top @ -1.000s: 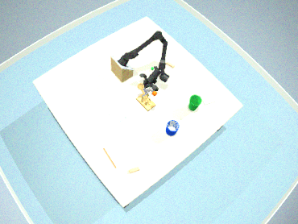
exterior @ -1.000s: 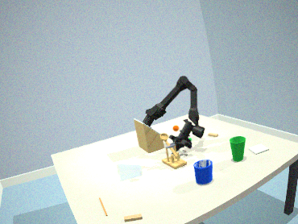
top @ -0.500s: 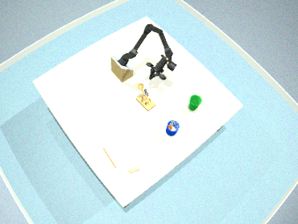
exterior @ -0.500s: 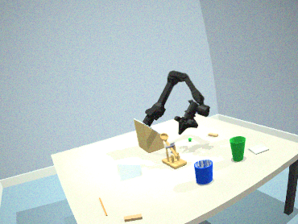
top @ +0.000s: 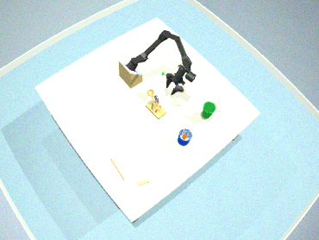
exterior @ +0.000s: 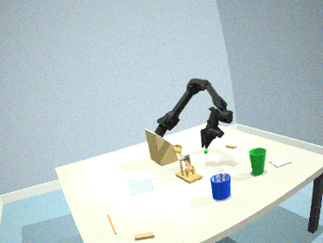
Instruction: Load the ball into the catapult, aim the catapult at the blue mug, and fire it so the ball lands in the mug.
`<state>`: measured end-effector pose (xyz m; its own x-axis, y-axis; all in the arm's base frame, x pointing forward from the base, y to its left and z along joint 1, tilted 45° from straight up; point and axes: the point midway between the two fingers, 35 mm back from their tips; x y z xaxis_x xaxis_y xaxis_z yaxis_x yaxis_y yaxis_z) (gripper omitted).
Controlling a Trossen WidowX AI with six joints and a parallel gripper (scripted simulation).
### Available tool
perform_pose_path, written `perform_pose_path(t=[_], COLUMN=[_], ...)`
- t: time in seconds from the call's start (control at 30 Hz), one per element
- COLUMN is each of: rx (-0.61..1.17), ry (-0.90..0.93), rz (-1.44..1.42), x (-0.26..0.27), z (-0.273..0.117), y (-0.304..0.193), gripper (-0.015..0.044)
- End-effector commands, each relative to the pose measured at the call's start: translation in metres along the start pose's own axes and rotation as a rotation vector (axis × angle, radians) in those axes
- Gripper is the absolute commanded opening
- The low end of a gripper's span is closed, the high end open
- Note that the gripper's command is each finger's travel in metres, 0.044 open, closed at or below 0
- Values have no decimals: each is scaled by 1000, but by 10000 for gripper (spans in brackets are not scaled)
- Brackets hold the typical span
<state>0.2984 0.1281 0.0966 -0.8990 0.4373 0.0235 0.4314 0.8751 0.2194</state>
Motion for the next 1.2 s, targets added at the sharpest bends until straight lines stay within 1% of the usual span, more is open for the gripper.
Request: perform_pose_path(t=[0.0,0.37,0.63,0.87,1.17], rx=[-71,-244,-396,-534,-701], ry=[18,58,111,168,247], rz=[140,432,650,830,1025], x=[-34,-105,-169,-225,-287], z=[0,-9,-18,-26,-37], y=[11,26,28,16,-16], gripper=[440,440,440,440,440])
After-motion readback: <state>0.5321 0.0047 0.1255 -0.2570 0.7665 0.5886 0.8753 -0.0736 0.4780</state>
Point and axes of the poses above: the point midway between the two fingers, 35 mm back from their tips, its own z axis out along the fingers, its own x axis across the jaws, y = z × x, and after that the axes turned 9 degrees about z, right-handed
